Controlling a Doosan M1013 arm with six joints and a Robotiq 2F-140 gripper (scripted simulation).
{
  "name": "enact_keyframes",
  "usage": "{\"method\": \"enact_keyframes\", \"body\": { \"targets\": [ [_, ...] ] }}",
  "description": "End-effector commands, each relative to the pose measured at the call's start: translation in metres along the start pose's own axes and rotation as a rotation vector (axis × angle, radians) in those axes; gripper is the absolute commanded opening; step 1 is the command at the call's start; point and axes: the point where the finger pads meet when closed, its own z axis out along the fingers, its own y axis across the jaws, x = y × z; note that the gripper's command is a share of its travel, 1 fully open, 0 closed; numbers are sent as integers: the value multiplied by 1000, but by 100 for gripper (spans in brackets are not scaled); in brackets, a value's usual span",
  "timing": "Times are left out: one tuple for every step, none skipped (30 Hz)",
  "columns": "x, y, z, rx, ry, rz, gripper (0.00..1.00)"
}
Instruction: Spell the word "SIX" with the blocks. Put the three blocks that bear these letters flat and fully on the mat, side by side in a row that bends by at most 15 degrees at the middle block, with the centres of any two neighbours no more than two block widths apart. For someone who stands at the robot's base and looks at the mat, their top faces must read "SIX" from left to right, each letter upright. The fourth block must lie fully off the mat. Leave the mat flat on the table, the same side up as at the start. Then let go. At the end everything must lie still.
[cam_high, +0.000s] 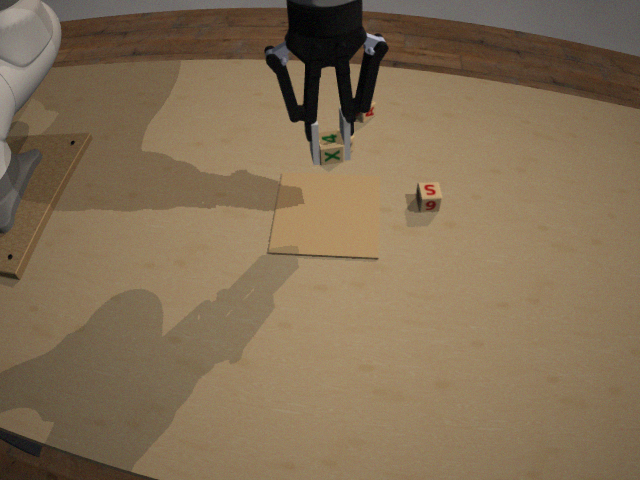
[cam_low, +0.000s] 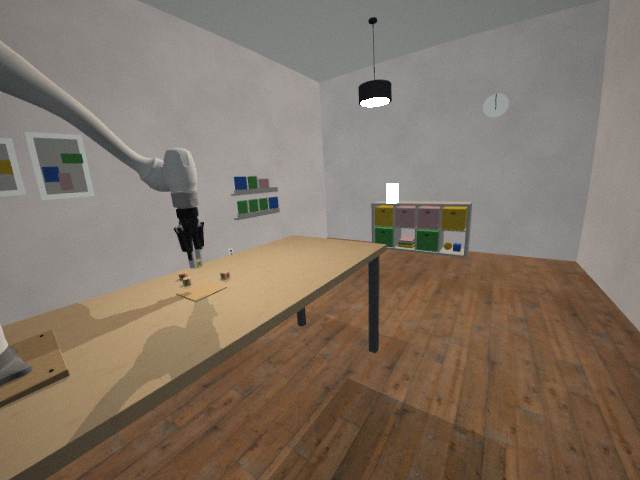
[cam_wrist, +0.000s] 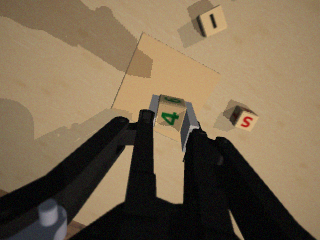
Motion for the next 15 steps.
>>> {"method": "enact_keyframes", "body": {
  "targets": [
    [-1, -1, 4, 0, 0, -139, 16],
    [-1, -1, 4, 0, 0, -170, 16],
    [-1, -1, 5, 0, 0, -201, 16],
    [-1, -1, 6, 0, 0, -233, 16],
    [-1, -1, 6, 0, 0, -264, 16],
    [-1, -1, 7, 0, 0, -295, 16],
    [-1, -1, 8, 0, 0, -327, 16],
    [-1, -1, 8, 0, 0, -358, 16],
    [-1, -1, 9, 0, 0, -389, 16],
    [-1, -1, 10, 0, 0, -420, 16],
    [-1, -1, 10, 0, 0, -451, 16],
    [-1, -1, 11, 0, 0, -482, 16],
    [-1, -1, 11, 0, 0, -482, 16],
    [-1, -1, 11, 0, 0, -482, 16],
    [-1, -1, 12, 0, 0, -556, 16]
  ]
}}
